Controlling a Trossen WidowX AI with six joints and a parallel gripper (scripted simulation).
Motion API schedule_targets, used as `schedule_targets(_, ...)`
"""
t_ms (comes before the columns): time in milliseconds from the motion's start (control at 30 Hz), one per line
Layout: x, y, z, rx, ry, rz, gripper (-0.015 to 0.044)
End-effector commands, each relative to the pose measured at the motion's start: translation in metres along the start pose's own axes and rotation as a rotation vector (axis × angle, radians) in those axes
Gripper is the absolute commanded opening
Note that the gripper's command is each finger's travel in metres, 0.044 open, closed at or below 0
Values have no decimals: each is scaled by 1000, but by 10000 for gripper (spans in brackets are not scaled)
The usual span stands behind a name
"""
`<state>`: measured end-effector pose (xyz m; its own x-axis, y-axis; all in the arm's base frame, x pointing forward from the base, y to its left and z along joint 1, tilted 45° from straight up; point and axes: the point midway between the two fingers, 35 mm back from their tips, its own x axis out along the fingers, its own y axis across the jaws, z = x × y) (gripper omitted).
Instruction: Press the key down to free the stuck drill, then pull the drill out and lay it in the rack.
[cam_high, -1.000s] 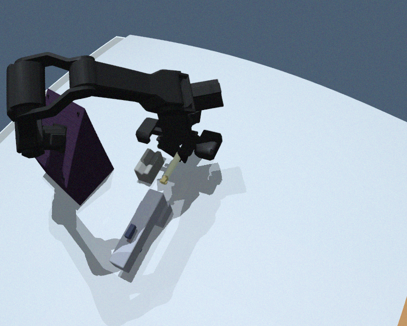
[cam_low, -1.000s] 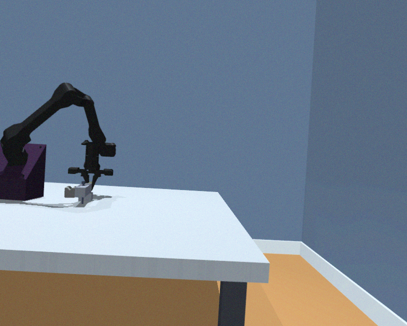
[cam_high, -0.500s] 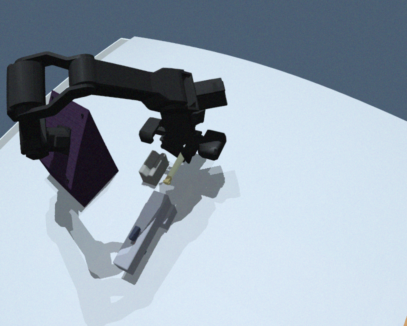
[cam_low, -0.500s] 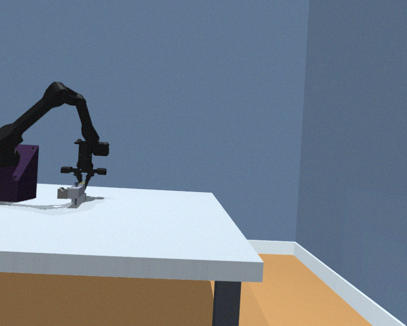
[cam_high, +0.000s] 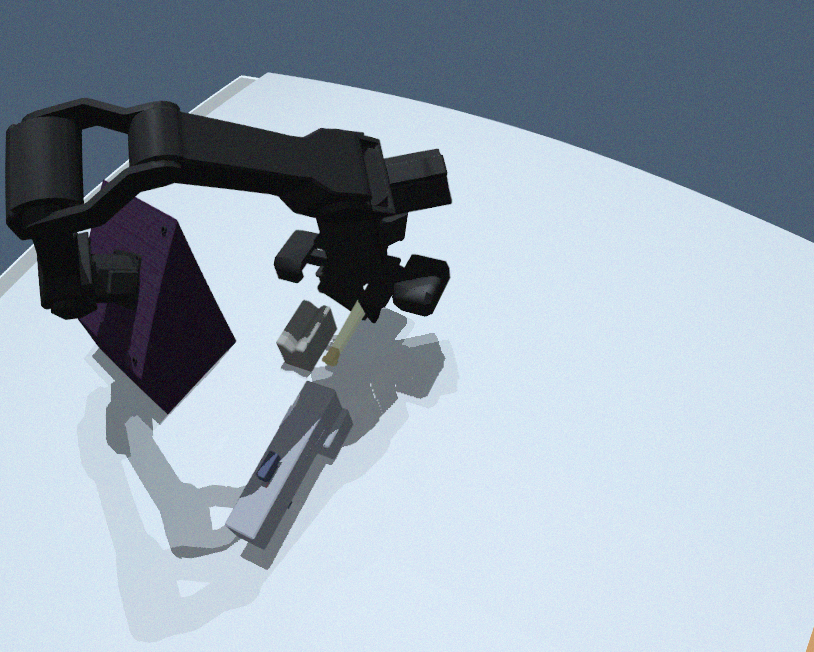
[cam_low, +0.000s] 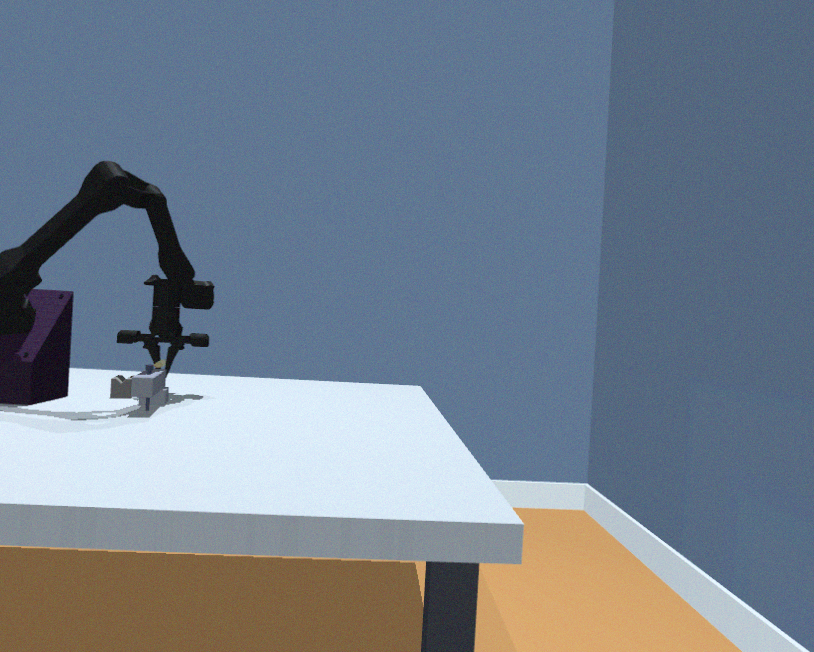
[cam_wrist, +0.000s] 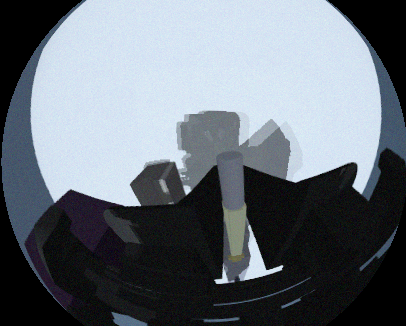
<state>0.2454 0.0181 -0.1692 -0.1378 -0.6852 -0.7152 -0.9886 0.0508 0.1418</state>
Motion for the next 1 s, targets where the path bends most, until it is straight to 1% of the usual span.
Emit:
schedule_targets(0, -3, 0, 0, 3, -3, -1, 0)
schedule_targets(967, -18, -1, 0, 3, -4, -1, 0)
